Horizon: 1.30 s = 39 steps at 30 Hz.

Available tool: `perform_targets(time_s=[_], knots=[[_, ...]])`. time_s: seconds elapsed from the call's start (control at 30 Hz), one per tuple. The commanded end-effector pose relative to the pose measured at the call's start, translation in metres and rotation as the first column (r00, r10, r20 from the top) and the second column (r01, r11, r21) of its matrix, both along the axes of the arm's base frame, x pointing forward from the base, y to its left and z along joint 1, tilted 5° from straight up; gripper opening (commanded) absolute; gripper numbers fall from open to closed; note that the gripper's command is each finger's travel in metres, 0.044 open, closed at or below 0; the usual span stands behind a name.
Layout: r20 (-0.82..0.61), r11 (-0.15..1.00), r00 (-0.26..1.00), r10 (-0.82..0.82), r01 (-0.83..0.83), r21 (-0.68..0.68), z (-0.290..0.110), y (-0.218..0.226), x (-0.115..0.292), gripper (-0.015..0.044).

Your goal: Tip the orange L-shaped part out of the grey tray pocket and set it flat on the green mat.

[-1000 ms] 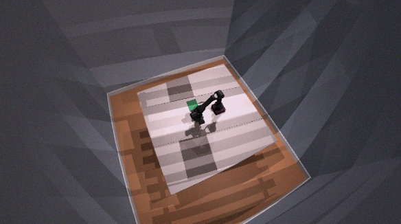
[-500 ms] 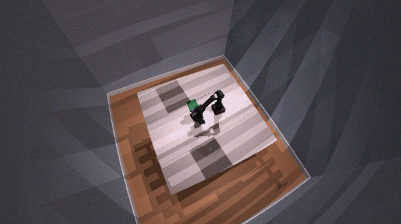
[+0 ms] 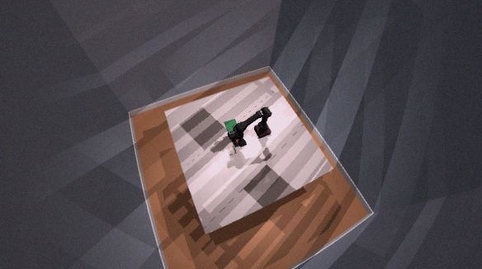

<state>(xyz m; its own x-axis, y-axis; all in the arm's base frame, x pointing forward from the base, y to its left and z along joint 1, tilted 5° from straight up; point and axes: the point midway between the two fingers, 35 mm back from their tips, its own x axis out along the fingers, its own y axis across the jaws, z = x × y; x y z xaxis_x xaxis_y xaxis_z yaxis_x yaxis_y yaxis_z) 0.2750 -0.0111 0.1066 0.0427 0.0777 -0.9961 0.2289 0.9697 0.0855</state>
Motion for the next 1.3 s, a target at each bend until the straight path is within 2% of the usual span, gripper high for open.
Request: perform_targets(time_s=[0.0, 0.93, 0.97, 1.07, 1.17, 1.27], knots=[[0.018, 1.000, 1.000, 0.003, -0.003, -0.004, 0.035, -0.006, -0.005, 0.0180], [0.030, 1.000, 1.000, -0.003, 0.003, -0.002, 0.032, -0.005, -0.002, 0.0180], [0.031, 1.000, 0.999, 0.011, -0.011, -0.004, 0.032, -0.006, -0.002, 0.0206], [0.038, 0.991, 0.991, 0.130, -0.129, -0.014, 0.032, -0.012, -0.002, 0.0280], [0.048, 0.938, 0.936, 0.347, -0.346, -0.035, 0.032, -0.023, -0.002, 0.0280], [0.053, 0.821, 0.820, 0.570, -0.567, -0.059, 0.031, -0.035, -0.003, 0.0280]])
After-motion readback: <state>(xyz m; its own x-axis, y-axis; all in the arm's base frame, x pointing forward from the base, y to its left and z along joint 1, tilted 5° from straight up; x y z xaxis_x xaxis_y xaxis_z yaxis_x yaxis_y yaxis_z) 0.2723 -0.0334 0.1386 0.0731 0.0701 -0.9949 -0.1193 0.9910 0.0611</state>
